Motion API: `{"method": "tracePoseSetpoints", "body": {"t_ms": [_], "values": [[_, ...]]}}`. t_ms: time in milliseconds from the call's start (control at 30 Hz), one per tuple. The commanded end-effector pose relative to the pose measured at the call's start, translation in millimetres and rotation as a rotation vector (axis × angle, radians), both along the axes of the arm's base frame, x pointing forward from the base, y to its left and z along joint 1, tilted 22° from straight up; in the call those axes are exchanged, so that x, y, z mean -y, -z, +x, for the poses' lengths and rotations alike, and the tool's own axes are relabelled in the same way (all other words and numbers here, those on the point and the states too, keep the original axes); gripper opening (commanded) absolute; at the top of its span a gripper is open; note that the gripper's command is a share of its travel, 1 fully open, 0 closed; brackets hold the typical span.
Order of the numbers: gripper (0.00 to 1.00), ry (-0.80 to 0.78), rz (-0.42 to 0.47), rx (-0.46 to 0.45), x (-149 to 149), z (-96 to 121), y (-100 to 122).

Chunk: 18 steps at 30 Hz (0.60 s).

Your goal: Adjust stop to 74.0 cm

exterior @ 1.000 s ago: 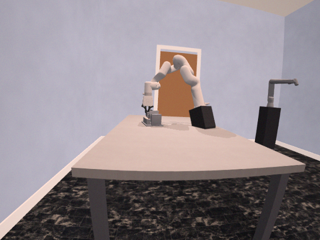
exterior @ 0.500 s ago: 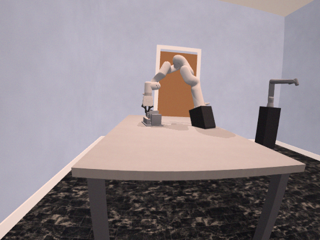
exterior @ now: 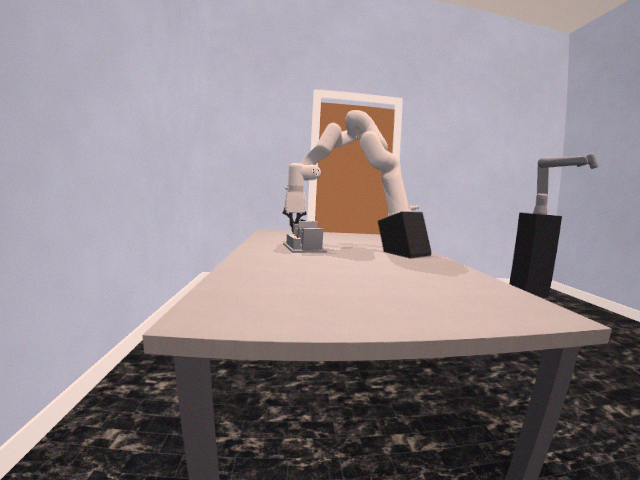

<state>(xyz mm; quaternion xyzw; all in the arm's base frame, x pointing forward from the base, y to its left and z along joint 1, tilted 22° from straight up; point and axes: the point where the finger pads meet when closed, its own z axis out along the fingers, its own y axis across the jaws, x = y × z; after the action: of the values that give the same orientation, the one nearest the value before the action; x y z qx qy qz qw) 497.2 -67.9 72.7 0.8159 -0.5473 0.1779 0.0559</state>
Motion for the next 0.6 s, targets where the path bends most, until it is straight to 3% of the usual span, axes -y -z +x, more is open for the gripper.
{"method": "tracePoseSetpoints", "body": {"t_ms": [0, 567], "values": [[0.06, 0.0, -0.001, 0.0, 0.0, 0.5, 0.1], [0.06, 0.0, -0.001, 0.0, 0.0, 4.8, 4.3]]}}
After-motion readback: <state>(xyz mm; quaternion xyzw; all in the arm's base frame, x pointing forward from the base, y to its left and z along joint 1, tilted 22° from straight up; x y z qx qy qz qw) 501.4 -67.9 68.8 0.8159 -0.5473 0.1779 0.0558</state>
